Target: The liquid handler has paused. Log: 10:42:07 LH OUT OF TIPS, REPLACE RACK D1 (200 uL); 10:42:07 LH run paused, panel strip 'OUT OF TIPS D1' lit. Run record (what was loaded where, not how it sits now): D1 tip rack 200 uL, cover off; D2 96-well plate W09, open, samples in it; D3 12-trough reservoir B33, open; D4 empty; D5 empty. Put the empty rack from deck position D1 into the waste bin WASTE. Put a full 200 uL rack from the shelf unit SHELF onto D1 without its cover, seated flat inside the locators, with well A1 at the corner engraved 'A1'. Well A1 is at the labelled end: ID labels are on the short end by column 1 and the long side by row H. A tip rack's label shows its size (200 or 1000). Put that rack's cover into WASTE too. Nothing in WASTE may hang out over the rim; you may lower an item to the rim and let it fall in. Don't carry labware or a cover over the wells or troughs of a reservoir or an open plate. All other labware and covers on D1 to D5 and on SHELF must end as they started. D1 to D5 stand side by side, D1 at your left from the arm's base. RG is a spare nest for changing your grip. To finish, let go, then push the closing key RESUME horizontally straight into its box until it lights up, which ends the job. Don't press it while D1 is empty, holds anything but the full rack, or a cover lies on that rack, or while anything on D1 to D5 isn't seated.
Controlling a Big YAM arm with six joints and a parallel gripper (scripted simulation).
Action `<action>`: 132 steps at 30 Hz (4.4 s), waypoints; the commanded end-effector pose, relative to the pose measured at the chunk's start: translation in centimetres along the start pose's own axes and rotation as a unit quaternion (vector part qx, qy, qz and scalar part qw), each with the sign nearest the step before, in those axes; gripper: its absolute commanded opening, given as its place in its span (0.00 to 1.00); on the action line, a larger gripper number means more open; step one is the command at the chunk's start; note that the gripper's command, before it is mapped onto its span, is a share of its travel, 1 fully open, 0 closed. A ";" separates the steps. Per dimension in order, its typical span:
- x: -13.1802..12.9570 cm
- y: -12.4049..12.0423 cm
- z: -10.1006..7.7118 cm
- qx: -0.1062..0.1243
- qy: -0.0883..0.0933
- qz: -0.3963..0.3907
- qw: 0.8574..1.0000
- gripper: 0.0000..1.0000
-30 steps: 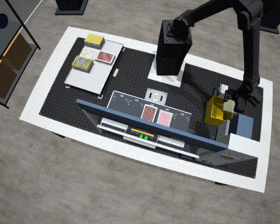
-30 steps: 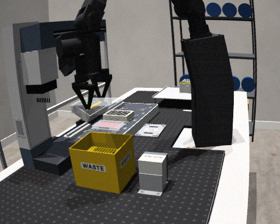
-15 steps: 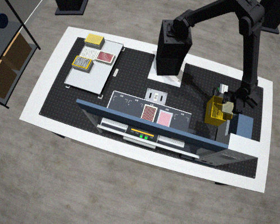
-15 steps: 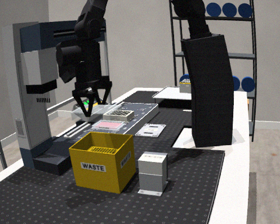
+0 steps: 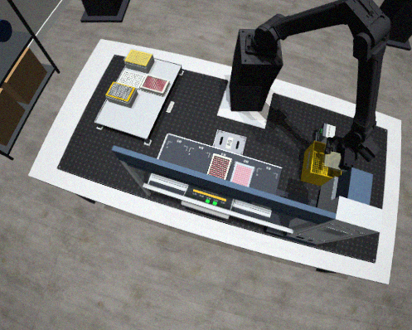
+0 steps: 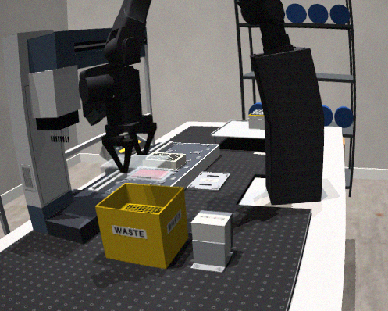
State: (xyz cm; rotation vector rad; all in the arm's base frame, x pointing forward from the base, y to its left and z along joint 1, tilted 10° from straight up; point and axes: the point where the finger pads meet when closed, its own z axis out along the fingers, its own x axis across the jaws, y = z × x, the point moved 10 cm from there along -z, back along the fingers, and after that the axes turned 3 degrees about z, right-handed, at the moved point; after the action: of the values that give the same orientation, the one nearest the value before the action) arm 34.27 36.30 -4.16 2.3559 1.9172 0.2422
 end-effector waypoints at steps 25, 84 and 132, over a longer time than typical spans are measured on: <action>0.3 0.9 5.2 -0.004 0.005 0.000 1.000 0.00; 0.0 0.6 7.1 0.001 -0.003 -0.002 1.000 0.00; 0.2 0.9 7.7 -0.003 0.003 0.000 1.000 0.00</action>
State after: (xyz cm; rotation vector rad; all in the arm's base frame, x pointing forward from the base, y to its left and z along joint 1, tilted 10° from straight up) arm 35.42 36.40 -10.53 2.3554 1.9175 0.2400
